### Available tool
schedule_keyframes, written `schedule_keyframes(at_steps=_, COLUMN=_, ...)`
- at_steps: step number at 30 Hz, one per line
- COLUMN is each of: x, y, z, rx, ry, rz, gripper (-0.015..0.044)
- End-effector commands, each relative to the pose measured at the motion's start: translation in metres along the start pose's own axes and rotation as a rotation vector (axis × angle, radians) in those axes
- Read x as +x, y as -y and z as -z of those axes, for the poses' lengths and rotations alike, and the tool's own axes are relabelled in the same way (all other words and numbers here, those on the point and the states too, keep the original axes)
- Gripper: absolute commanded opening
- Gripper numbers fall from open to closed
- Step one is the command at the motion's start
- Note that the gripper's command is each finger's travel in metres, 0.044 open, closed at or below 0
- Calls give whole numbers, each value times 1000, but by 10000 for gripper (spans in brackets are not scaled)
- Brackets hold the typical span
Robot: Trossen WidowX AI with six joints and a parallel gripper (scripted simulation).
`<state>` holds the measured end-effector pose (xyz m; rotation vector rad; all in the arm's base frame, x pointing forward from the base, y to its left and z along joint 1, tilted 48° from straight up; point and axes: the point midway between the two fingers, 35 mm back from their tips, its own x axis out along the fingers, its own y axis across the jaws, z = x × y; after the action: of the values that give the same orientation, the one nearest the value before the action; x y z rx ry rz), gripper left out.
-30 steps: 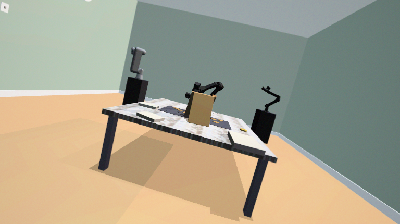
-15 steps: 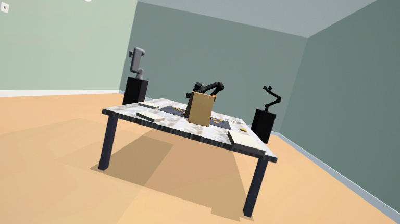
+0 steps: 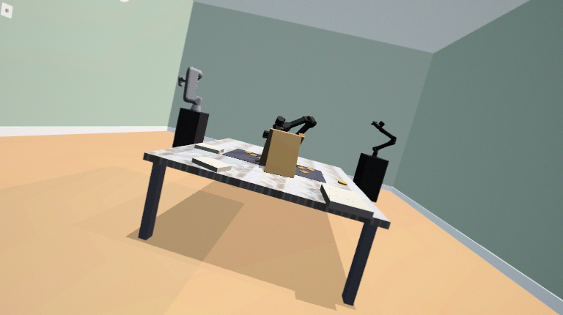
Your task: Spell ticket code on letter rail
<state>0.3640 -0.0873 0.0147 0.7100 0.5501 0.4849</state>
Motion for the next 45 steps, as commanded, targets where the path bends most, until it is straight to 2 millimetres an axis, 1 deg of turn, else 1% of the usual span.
schedule_keyframes(at_steps=1, x=0, y=-3, z=1, rx=5, ry=0, rz=5, gripper=0)
schedule_keyframes(at_steps=45, x=0, y=-28, z=1, rx=7, ry=-1, rz=5, gripper=0)
